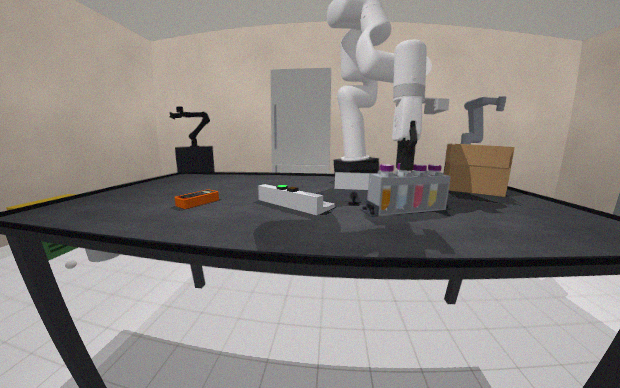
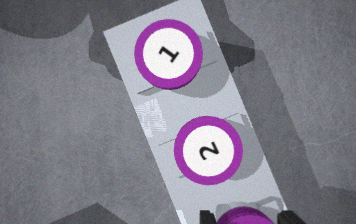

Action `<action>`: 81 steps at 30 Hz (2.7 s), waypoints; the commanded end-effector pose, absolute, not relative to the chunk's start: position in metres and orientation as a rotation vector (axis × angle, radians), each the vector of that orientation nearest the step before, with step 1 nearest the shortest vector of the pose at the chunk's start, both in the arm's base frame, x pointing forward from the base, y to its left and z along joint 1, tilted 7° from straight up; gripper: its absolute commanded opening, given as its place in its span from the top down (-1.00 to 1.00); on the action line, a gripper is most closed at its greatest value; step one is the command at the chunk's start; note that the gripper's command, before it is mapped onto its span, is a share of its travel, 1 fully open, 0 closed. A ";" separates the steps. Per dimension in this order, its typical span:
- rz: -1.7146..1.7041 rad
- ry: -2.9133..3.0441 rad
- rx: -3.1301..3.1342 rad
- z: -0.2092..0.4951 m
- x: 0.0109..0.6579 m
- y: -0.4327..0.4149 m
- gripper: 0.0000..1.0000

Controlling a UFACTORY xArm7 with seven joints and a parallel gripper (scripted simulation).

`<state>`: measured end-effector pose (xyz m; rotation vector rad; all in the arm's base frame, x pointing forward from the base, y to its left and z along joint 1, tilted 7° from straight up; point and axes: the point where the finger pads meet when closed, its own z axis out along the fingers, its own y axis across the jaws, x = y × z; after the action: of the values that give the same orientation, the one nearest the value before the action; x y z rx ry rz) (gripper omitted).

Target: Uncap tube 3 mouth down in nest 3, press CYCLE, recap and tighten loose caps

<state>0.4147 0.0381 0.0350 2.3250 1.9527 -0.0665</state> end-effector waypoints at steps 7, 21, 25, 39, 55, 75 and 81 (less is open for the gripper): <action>-0.067 1.937 2.327 0.036 0.416 0.038 0.08; -0.090 2.247 2.038 0.037 0.416 0.038 0.08; -0.103 2.407 1.855 0.037 0.416 0.038 0.08; -0.138 2.795 1.237 0.037 0.416 0.038 0.08; -0.154 2.942 0.870 0.037 0.416 0.038 1.00; -0.128 2.695 1.429 0.037 0.416 0.038 1.00; -0.106 2.442 1.810 0.036 0.416 0.038 1.00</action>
<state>0.4146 0.0375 0.0354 1.6146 2.6077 -0.0954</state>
